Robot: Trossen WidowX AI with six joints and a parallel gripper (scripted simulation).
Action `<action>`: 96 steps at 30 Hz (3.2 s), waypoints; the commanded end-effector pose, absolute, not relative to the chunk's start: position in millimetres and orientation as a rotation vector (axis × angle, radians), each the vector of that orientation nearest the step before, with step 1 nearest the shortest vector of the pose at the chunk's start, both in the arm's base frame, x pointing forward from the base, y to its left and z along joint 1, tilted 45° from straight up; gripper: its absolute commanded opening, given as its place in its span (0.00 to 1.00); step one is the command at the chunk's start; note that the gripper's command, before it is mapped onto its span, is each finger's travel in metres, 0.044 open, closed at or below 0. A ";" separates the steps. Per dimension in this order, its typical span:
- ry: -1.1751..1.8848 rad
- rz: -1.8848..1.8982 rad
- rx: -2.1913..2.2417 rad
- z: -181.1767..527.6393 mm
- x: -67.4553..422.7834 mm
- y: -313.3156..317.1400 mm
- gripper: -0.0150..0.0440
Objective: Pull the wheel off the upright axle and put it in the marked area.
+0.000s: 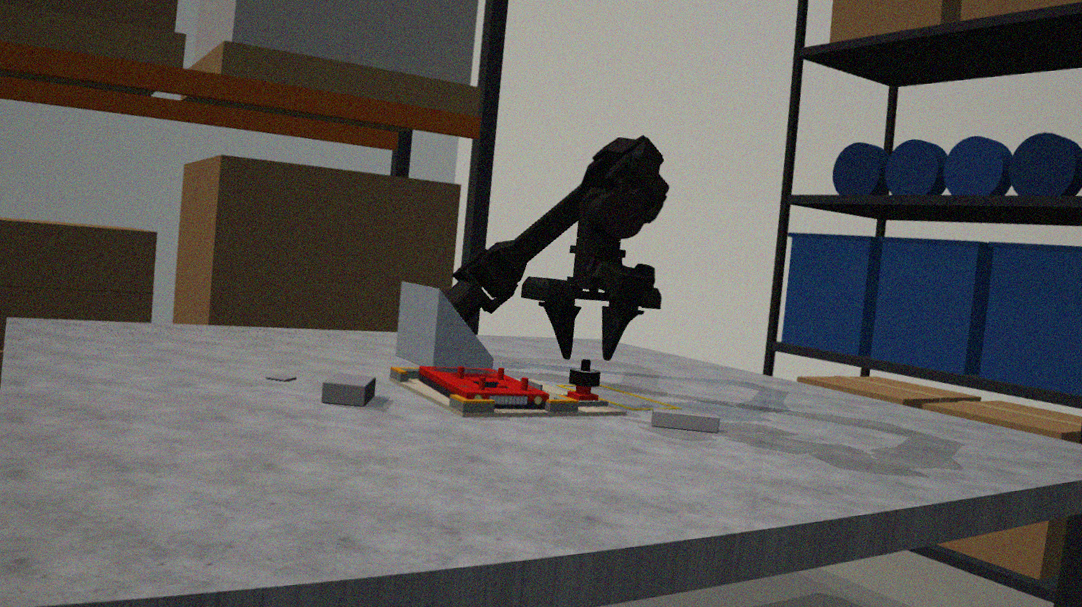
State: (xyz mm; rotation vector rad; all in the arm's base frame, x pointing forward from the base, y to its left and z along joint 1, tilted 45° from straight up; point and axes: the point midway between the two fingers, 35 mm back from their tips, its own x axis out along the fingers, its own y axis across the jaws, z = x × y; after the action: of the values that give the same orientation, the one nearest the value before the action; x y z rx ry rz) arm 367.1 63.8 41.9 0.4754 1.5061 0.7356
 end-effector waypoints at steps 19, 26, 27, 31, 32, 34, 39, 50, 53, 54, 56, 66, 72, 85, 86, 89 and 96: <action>1.515 0.745 0.474 27.2 361.7 81.5 0.45; 1.515 0.745 0.474 28.4 362.0 80.3 0.25; 1.515 0.744 0.474 28.6 362.0 80.1 0.25; 1.515 0.744 0.474 29.5 362.2 79.1 0.25; 1.515 0.744 0.474 29.8 362.3 78.9 0.25; 1.515 0.744 0.474 30.2 362.4 78.4 0.25; 1.515 0.744 0.475 31.3 362.6 77.3 0.25; 1.515 0.743 0.475 33.8 363.1 74.7 0.25; 1.515 0.743 0.476 34.5 363.2 74.0 0.25; 1.515 0.743 0.476 34.7 363.3 73.7 0.25; 1.515 0.743 0.476 35.2 363.3 73.3 0.25; 1.515 0.743 0.477 37.4 363.7 70.9 0.25; 1.515 0.742 0.477 38.8 363.9 69.5 0.25; 1.515 0.742 0.478 41.8 364.3 66.4 0.25; 1.515 0.742 0.478 42.0 364.4 66.2 0.25; 1.515 0.742 0.478 42.7 364.5 65.5 0.25; 1.515 0.741 0.479 44.4 364.7 63.9 0.25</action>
State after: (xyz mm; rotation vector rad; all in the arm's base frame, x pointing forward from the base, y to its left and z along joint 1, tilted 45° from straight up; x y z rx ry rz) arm 362.8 66.7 41.4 0.4863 1.5231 0.7447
